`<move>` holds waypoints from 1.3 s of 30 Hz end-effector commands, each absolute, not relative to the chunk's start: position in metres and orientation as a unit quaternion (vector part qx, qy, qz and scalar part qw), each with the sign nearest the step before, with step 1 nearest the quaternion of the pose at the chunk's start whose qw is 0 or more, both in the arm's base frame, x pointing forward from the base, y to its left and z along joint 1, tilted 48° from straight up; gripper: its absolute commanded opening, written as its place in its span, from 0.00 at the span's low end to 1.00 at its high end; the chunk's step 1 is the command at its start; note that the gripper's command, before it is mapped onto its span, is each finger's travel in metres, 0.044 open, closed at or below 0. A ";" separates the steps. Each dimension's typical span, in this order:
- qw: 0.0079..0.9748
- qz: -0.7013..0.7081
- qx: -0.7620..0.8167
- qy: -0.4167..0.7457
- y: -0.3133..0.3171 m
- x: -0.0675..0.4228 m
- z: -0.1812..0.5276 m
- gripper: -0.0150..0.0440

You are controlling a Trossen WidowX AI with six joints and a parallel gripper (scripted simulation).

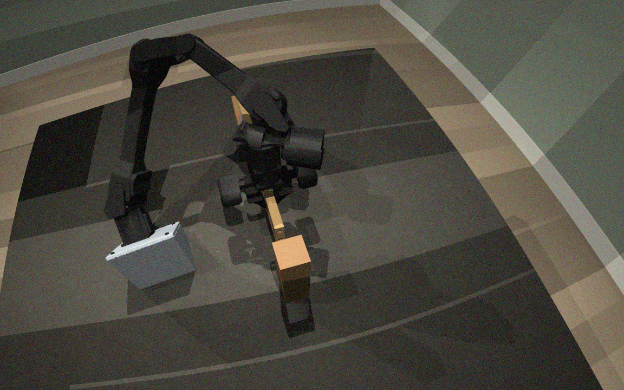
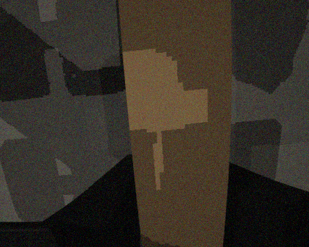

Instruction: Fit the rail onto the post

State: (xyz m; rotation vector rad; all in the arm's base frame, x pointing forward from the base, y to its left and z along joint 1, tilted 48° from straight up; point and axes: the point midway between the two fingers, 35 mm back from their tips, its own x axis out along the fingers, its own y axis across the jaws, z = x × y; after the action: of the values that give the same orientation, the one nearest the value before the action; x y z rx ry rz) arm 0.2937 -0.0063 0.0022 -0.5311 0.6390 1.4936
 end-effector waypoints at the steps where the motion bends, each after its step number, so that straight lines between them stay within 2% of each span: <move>1: 0.659 0.656 -0.237 0.281 -0.010 0.295 0.003 0.25; 39: 0.659 0.656 -0.237 0.281 -0.014 0.295 -0.007 0.25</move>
State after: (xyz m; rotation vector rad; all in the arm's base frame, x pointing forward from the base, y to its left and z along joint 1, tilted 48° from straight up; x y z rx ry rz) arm 0.2932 -0.0108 -0.0058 -0.5292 0.6334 1.4909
